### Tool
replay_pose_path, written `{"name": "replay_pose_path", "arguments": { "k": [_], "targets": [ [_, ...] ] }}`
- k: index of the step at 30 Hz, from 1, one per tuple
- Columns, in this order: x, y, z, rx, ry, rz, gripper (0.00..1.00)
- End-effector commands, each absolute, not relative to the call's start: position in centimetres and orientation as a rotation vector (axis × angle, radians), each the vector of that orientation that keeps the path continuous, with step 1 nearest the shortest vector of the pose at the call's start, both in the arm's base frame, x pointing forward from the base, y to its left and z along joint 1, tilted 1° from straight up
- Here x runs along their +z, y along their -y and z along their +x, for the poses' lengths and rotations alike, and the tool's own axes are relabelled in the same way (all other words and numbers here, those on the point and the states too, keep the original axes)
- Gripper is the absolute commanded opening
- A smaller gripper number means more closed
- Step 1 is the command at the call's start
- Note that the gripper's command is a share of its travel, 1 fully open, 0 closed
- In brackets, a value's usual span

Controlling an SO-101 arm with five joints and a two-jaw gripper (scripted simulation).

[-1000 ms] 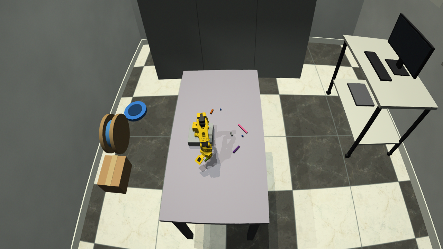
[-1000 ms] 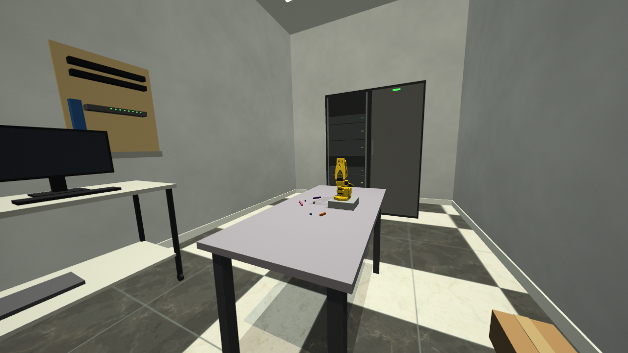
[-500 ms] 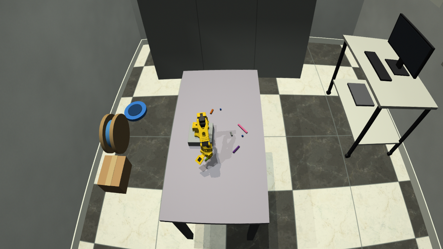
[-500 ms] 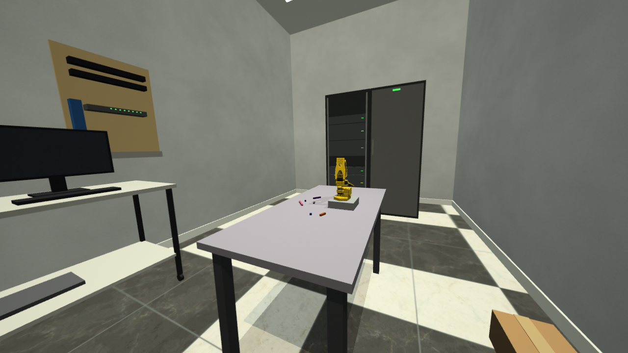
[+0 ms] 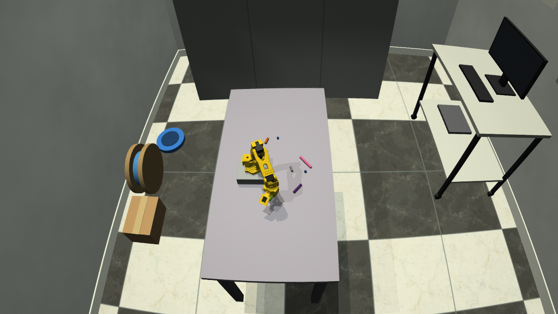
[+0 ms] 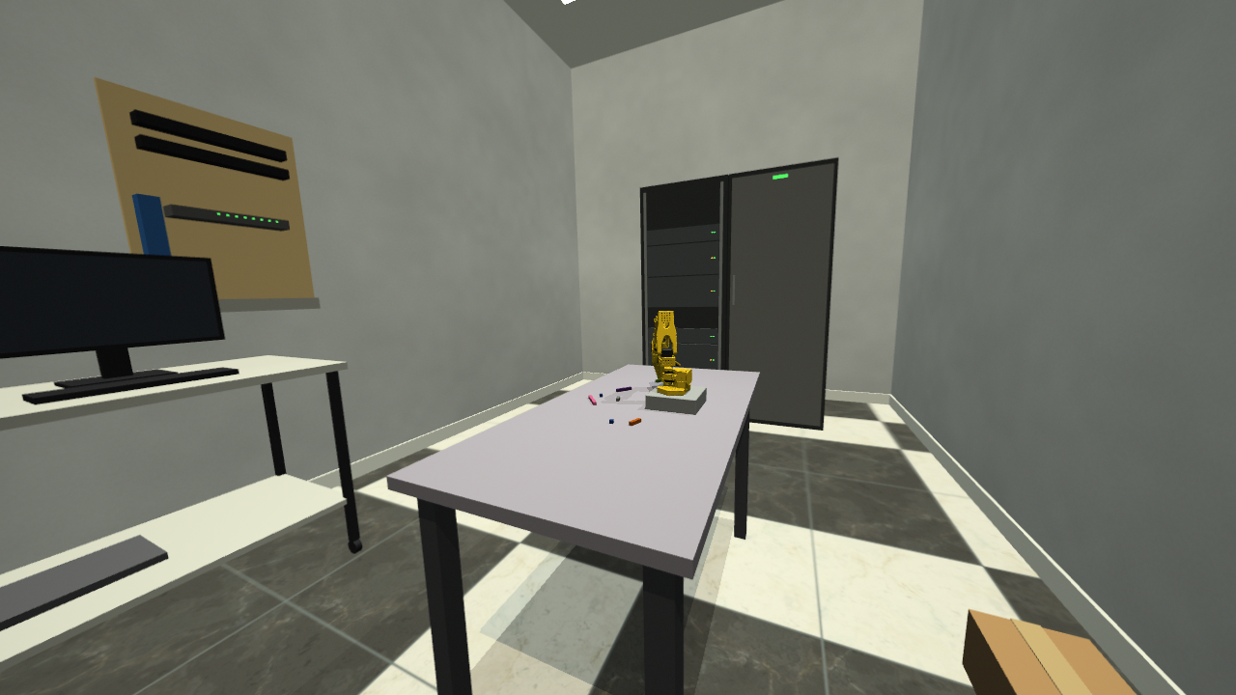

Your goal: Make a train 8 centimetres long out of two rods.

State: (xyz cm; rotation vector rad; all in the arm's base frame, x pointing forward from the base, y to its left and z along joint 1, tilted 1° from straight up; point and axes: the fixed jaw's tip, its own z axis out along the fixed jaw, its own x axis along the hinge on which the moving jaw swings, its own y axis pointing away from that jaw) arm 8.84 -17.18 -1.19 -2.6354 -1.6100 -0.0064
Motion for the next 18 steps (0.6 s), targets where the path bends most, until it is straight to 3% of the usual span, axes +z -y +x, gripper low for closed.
{"name": "replay_pose_path", "arguments": {
  "k": [1,18],
  "targets": [
    [-1.0,15.8,11.2,0.0,1.757,-2.559,0.0],
    [-1.3,7.5,17.4,0.016,2.295,-2.1,0.0]
  ]
}}
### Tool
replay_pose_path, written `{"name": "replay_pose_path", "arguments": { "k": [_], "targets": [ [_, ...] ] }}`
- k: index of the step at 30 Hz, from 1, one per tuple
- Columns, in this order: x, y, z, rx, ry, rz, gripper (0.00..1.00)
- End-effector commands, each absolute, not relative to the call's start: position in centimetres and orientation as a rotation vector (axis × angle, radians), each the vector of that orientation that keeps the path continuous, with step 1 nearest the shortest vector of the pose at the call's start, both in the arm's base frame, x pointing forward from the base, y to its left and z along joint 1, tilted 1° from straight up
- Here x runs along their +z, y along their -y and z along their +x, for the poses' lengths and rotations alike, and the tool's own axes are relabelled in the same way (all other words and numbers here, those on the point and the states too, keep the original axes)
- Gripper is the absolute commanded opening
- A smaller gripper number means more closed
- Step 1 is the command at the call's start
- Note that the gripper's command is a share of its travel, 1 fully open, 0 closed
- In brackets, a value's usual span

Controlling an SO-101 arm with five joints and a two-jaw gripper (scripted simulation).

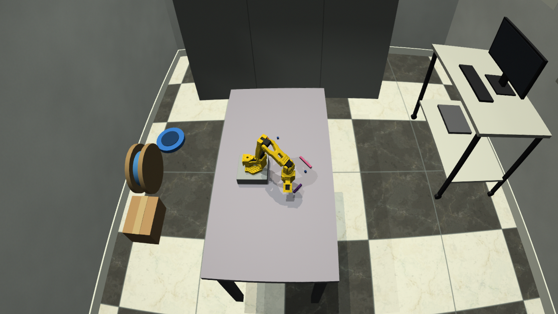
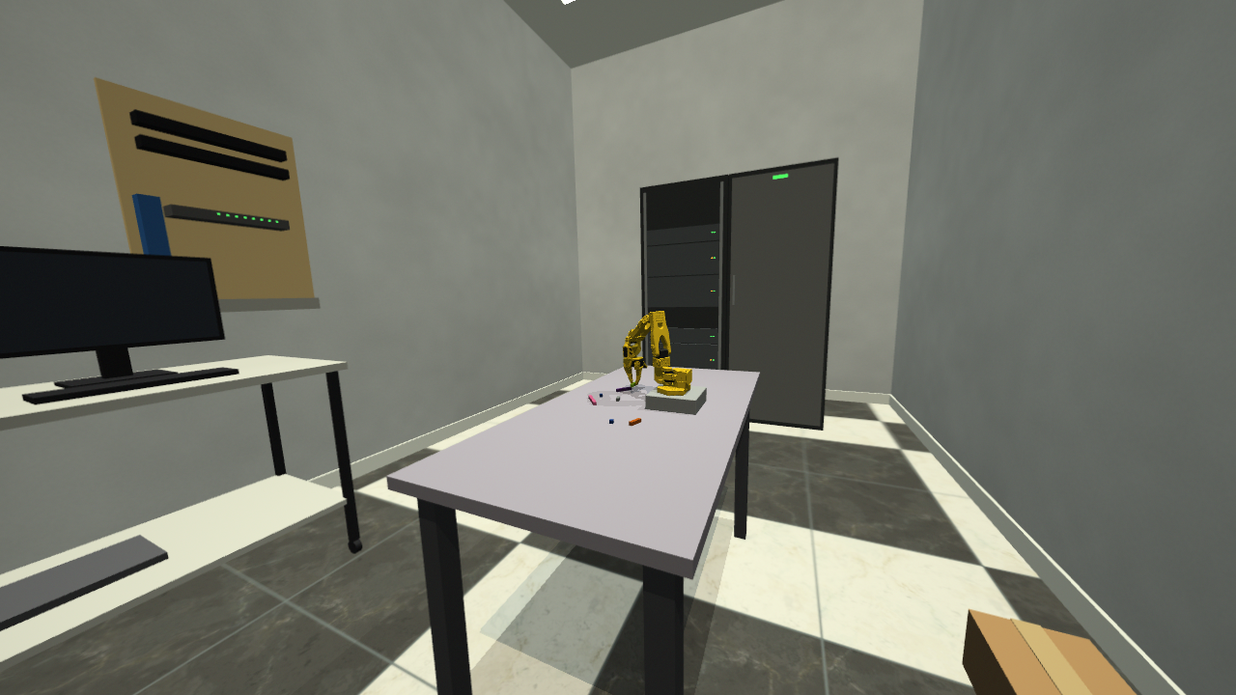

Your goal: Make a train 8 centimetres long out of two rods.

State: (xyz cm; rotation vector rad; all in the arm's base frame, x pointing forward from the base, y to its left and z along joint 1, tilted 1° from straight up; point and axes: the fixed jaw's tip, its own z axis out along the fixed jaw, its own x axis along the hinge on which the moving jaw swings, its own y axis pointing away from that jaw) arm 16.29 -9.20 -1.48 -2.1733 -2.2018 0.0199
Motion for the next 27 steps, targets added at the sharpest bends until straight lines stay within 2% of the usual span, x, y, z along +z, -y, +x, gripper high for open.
{"name": "replay_pose_path", "arguments": {
  "k": [1,13,27],
  "targets": [
    [-1.3,6.9,17.6,0.017,2.321,-2.071,0.0],
    [-1.4,3.3,18.4,0.021,2.484,-1.876,0.0],
    [-0.9,2.3,19.0,-0.002,2.555,-1.832,0.0]
  ]
}}
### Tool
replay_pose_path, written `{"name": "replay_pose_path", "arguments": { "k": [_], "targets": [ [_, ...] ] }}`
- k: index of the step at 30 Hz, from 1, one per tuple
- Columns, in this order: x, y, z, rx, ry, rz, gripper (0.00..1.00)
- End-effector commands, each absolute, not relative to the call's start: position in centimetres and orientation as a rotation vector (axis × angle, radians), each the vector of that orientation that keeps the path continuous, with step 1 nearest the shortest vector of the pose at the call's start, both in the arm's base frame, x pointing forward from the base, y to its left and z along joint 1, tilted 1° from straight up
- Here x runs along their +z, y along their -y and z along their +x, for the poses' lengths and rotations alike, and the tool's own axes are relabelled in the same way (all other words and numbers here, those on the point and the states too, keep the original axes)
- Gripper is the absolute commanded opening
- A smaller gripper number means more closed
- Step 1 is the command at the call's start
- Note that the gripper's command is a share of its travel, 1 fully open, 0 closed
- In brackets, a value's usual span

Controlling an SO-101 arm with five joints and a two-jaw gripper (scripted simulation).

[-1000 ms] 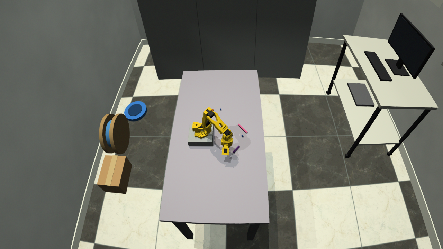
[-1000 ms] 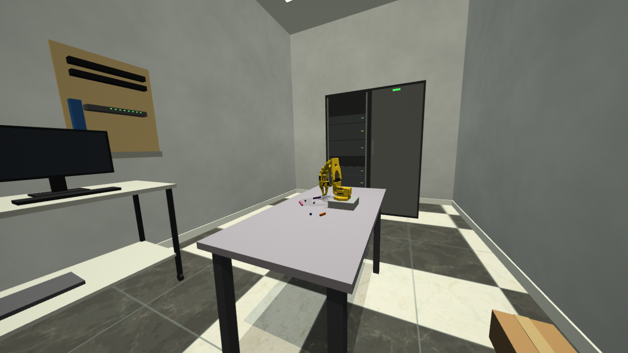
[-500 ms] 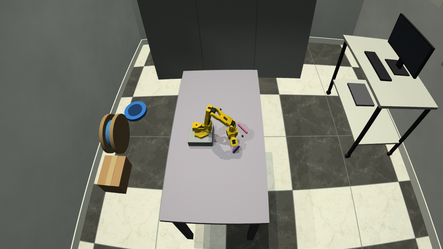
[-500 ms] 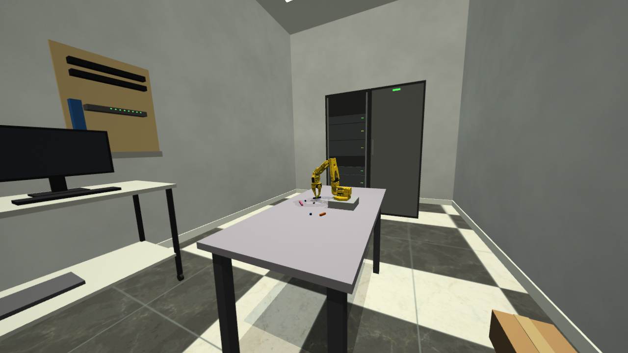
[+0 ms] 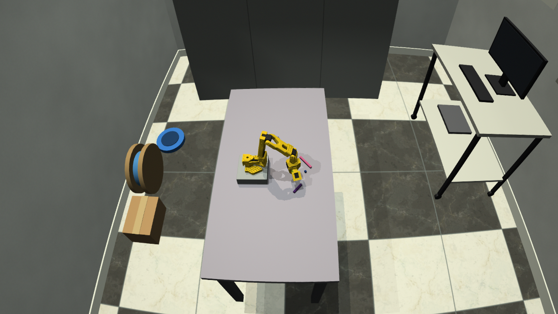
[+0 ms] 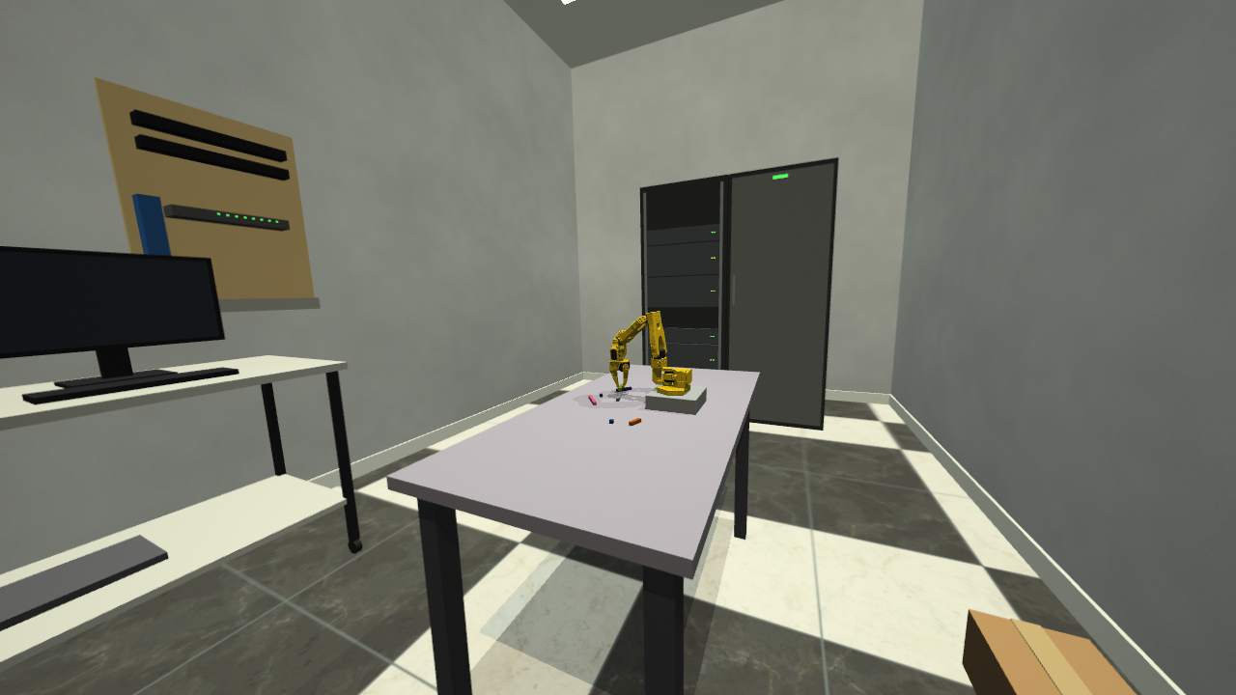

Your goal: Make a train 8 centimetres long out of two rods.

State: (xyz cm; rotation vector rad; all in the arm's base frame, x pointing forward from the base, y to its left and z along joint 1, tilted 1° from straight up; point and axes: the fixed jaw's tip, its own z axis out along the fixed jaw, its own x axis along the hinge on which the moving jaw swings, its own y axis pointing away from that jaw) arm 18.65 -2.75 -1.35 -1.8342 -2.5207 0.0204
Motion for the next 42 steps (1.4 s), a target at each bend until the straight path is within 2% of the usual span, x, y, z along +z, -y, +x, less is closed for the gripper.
{"name": "replay_pose_path", "arguments": {
  "k": [1,20,42],
  "targets": [
    [-0.9,2.3,19.0,-0.002,2.555,-1.832,0.0],
    [-1.0,2.3,19.0,-0.002,2.555,-1.832,0.0],
    [-2.8,2.3,19.0,-0.002,2.555,-1.832,0.0]
  ]
}}
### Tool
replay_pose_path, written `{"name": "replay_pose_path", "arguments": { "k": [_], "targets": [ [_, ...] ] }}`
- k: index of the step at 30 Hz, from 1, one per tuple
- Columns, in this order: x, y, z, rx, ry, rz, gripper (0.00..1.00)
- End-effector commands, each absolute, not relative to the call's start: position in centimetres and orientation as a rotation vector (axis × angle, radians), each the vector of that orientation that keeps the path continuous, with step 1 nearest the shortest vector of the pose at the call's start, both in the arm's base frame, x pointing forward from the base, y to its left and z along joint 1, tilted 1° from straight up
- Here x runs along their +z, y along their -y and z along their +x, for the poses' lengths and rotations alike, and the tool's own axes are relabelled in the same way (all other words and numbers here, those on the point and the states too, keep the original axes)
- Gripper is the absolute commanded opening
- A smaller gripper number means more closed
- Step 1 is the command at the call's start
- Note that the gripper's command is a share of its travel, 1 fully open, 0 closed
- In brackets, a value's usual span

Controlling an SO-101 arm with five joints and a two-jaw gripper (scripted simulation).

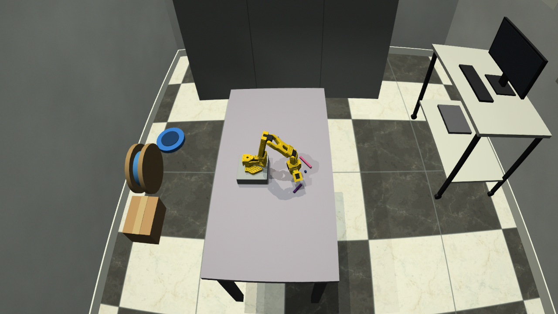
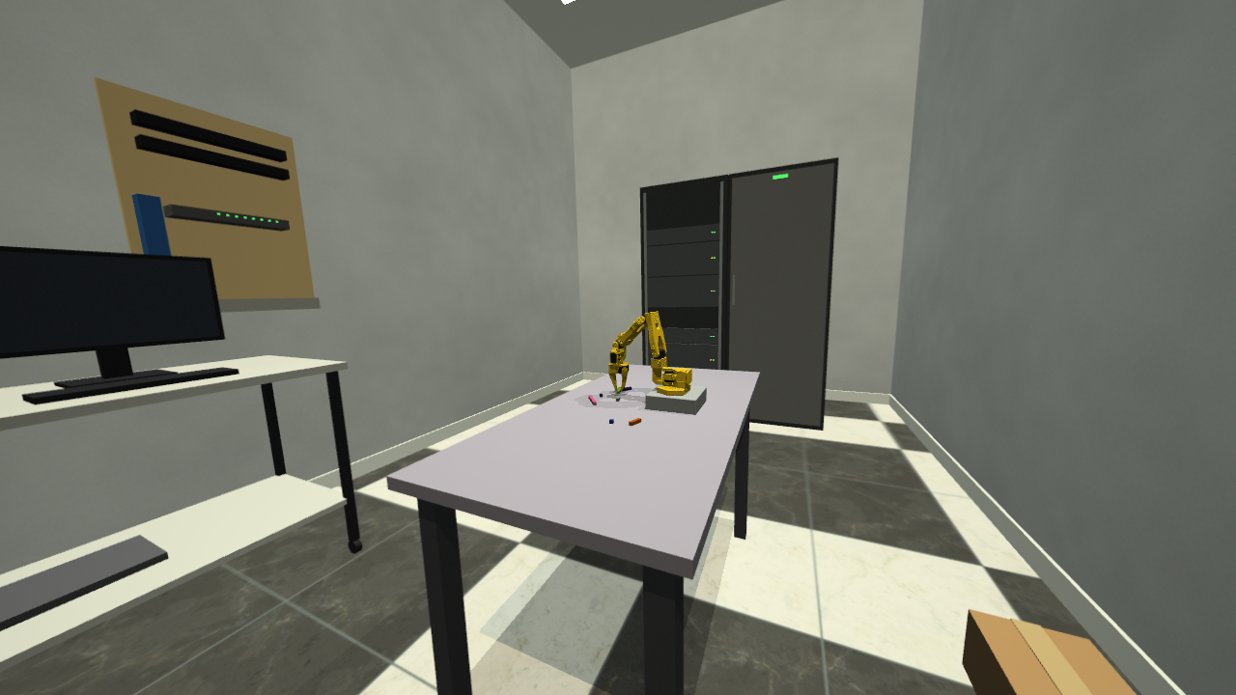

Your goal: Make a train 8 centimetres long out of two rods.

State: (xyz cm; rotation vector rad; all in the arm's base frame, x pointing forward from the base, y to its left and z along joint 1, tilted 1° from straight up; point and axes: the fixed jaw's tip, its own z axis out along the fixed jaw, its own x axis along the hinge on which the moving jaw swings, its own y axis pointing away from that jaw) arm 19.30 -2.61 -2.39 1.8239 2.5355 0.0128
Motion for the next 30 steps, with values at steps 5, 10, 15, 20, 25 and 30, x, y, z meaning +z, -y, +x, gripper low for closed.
{"name": "replay_pose_path", "arguments": {
  "k": [5,10,15,20,25,30],
  "targets": [
    [-2.87,2.32,18.95,0.002,-2.551,1.829,0.0],
    [-3.43,2.25,18.47,-0.022,-2.575,1.846,0.0],
    [-3.43,2.25,18.47,-0.022,-2.575,1.846,0.0],
    [-3.43,2.25,18.47,-0.022,-2.575,1.846,0.0],
    [-3.43,2.25,18.47,-0.022,-2.575,1.846,0.0],
    [-3.43,2.25,18.48,-0.022,-2.575,1.846,0.0]
  ]
}}
